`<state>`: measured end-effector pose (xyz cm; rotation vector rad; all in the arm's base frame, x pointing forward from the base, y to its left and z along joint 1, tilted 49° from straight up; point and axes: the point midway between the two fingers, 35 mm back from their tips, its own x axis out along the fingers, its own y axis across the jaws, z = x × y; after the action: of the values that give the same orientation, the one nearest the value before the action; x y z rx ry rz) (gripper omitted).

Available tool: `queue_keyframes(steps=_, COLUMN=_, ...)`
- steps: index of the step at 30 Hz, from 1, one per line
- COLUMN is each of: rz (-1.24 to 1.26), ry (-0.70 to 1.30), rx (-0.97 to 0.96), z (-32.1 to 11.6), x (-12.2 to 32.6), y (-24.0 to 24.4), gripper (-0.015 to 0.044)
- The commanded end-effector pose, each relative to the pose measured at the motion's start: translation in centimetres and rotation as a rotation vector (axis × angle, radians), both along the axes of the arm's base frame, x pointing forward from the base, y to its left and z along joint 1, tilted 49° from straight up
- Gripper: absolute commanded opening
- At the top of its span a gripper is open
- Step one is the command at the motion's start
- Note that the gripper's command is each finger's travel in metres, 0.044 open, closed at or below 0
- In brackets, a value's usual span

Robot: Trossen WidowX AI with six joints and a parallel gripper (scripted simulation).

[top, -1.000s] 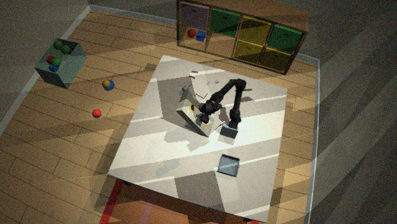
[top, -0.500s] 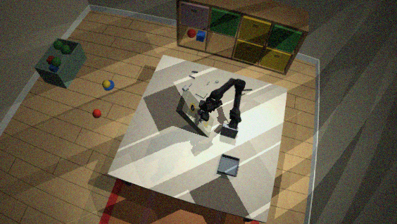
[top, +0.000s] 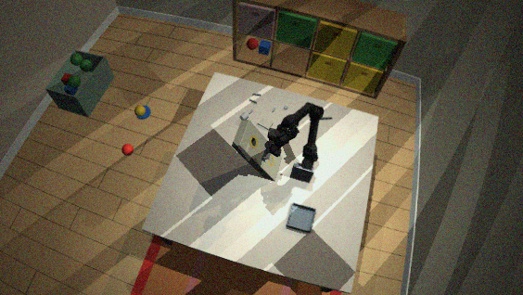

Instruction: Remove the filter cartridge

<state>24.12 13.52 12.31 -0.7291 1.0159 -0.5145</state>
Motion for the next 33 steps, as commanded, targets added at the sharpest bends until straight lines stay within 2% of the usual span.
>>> queue_keyframes(steps=1, rz=-0.001, ry=0.0, rx=0.0, z=-1.2, x=0.2, y=1.2, gripper=0.0)
queue_keyframes(steps=14, rz=-0.002, ry=-0.002, rx=0.003, z=-6.8, x=0.8, y=4.6, gripper=0.0)
queue_keyframes(steps=17, rz=0.009, ry=0.026, rx=-0.004, z=-6.2, x=0.5, y=4.1, gripper=0.0)
queue_keyframes(steps=33, rz=0.394, ry=0.539, rx=0.045, z=-14.3, x=-5.5, y=10.5, gripper=0.0)
